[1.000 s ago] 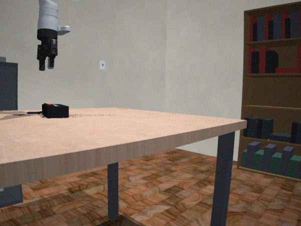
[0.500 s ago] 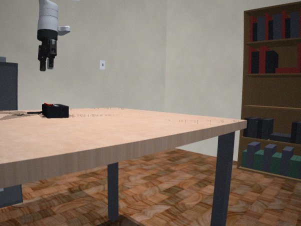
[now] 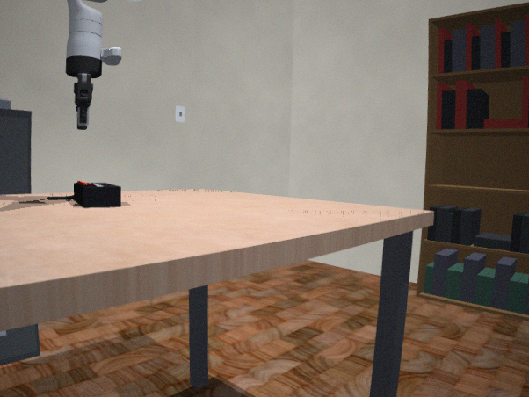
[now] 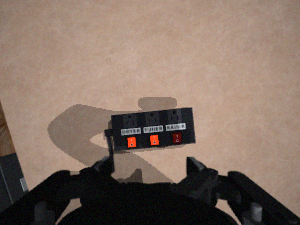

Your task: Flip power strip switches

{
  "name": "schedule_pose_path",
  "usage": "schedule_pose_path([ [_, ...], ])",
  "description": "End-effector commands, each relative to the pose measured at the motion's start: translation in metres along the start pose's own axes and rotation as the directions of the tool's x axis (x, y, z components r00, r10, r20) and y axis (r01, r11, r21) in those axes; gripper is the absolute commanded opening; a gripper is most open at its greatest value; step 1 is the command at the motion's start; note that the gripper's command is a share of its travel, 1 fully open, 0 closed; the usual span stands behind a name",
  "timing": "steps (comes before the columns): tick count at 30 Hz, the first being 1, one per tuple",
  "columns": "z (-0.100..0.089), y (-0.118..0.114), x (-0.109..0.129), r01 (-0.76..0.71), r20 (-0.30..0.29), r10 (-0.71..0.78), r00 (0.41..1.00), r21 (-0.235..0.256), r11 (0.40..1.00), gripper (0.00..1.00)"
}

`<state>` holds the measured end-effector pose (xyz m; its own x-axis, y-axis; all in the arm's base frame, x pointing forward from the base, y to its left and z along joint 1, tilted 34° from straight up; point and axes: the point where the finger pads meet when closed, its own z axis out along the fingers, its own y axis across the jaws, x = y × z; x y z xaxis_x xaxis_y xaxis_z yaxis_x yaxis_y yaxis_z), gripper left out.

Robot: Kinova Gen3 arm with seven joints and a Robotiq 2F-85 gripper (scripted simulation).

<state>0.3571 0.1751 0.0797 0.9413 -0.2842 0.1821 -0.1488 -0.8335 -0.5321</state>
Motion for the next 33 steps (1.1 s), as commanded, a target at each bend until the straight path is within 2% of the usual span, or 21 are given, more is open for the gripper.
schedule_pose_path([
  [1, 0.004, 0.003, 0.000, -0.075, 0.004, 0.075, 0.997, -0.006, 0.997, 1.00],
  [8, 0.014, 0.005, 0.001, -0.347, 0.002, 0.347, 0.938, -0.007, 0.938, 1.00],
  [10, 0.014, 0.005, 0.001, -0.347, 0.002, 0.347, 0.938, -0.007, 0.938, 1.00],
  [13, 0.019, 0.005, 0.001, -0.466, 0.001, 0.466, 0.885, -0.007, 0.885, 1.00],
  [18, 0.026, 0.007, 0.001, -0.647, -0.001, 0.647, 0.762, -0.007, 0.762, 1.00],
  [24, 0.035, 0.008, 0.001, -0.816, -0.002, 0.816, 0.578, -0.008, 0.578, 1.00],
  [25, 0.037, 0.009, 0.000, -0.838, -0.002, 0.838, 0.546, -0.008, 0.546, 1.00],
  [27, 0.037, 0.009, 0.000, -0.838, -0.002, 0.838, 0.546, -0.008, 0.546, 1.00],
  [33, 0.044, 0.010, 0.000, -0.932, -0.002, 0.932, 0.363, -0.008, 0.363, 1.00],
])
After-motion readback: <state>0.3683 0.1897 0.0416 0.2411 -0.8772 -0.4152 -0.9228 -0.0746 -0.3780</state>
